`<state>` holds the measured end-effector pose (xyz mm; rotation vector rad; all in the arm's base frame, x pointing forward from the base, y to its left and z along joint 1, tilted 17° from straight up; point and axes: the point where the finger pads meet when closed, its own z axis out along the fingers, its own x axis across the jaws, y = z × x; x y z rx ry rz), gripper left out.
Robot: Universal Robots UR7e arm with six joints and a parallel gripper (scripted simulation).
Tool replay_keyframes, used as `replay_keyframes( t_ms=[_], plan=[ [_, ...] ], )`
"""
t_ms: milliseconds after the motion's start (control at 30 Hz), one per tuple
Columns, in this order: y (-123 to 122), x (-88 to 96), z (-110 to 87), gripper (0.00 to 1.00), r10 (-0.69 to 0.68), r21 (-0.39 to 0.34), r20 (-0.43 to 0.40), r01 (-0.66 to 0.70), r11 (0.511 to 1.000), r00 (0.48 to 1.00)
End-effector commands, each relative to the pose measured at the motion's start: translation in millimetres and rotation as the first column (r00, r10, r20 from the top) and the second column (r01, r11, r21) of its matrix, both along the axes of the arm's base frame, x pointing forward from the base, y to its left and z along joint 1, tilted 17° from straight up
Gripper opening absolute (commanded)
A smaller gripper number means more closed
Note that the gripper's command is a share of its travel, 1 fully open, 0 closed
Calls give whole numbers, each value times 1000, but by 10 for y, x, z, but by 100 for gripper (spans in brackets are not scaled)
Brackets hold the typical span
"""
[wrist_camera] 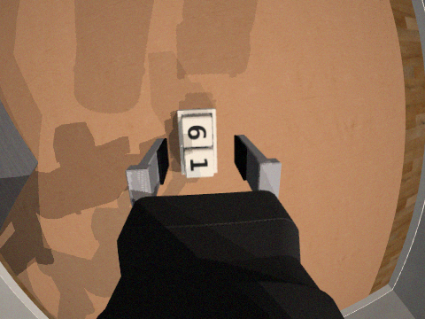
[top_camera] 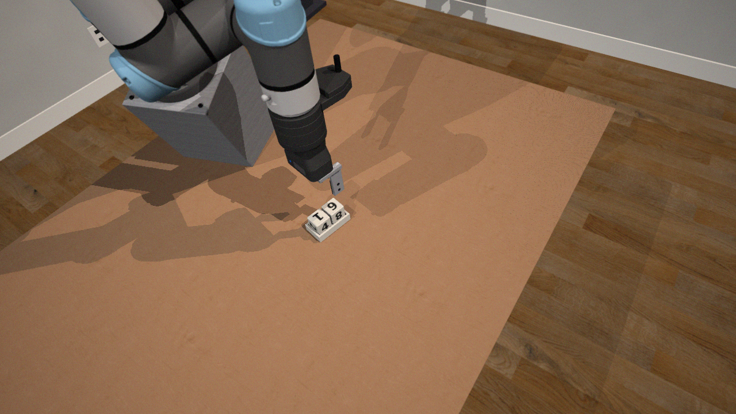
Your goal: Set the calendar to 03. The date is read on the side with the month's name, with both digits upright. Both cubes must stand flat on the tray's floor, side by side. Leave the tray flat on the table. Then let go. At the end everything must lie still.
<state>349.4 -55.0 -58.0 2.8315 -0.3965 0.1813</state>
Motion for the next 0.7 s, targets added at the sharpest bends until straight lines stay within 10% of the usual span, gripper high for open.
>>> replay_keyframes(
  t_ms=[0, 667],
  plan=[
    [6, -12, -2, 100, 0, 0, -2, 0, 1000, 1000],
    [68, -5, 242, 100, 1, -3, 4, -1, 1000, 1000]
  ],
)
